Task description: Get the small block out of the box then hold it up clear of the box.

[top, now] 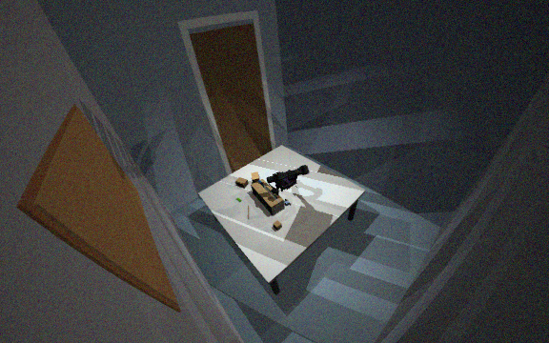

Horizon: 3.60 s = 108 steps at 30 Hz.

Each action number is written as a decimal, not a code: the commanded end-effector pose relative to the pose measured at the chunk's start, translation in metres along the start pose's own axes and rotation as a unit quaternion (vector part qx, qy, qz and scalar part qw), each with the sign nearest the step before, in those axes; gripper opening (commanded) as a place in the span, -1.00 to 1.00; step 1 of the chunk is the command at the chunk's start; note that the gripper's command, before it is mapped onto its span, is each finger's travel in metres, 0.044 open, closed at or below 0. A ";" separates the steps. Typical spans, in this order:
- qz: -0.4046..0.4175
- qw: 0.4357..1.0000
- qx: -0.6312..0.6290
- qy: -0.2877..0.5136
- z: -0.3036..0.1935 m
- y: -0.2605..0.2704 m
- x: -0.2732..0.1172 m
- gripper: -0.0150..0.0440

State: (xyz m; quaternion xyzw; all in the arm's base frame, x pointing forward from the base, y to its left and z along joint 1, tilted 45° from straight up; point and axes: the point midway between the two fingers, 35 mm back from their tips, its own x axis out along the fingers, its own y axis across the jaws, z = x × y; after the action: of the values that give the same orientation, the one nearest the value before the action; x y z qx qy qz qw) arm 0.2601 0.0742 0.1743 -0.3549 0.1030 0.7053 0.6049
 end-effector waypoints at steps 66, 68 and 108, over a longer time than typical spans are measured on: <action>-0.049 0.808 -0.562 0.169 0.045 0.027 0.132 0.47; -0.049 0.808 -0.562 0.169 0.045 0.027 0.135 0.47; -0.062 0.878 -0.447 0.157 0.044 0.023 0.073 -0.49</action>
State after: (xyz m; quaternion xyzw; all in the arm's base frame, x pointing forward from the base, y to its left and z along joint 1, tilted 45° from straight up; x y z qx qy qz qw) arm 0.2201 0.1536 0.1528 -0.7224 -0.1824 0.5606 0.3615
